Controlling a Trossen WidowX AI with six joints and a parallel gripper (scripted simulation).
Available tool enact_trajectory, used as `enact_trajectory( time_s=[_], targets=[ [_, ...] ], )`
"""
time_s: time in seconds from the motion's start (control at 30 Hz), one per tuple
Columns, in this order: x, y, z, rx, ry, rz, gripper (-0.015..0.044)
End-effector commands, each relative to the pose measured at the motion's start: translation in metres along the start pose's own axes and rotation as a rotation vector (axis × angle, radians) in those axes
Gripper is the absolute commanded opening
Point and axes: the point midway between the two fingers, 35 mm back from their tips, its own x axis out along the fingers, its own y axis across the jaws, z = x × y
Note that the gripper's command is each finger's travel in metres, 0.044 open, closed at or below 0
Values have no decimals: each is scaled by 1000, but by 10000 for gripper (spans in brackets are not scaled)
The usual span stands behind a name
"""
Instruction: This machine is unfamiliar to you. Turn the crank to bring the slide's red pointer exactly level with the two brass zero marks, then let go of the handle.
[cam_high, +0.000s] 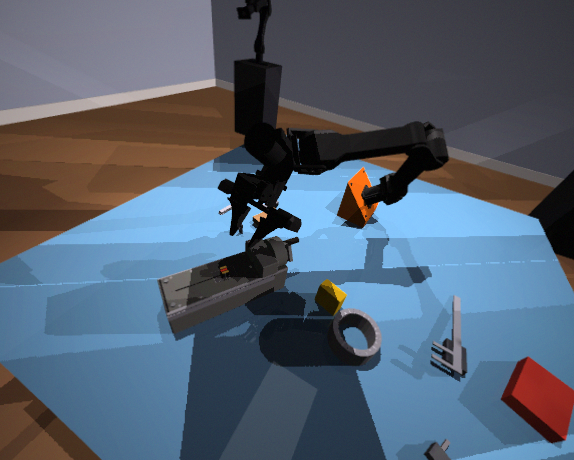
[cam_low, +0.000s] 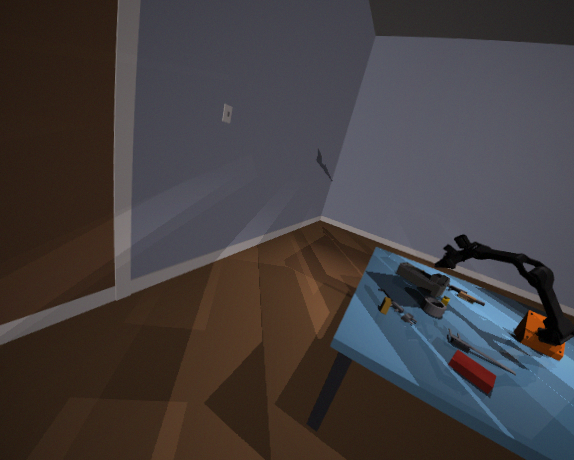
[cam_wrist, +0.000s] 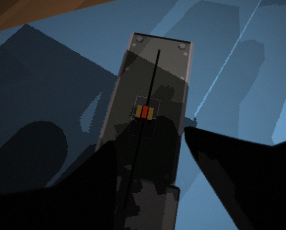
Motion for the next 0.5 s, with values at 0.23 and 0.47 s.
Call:
enact_trajectory(
  time_s=[0.23,0.47],
  targets=[
    [0,0,0,0,0,0,0],
    [0,0,0,0,0,1,0]
  ],
)
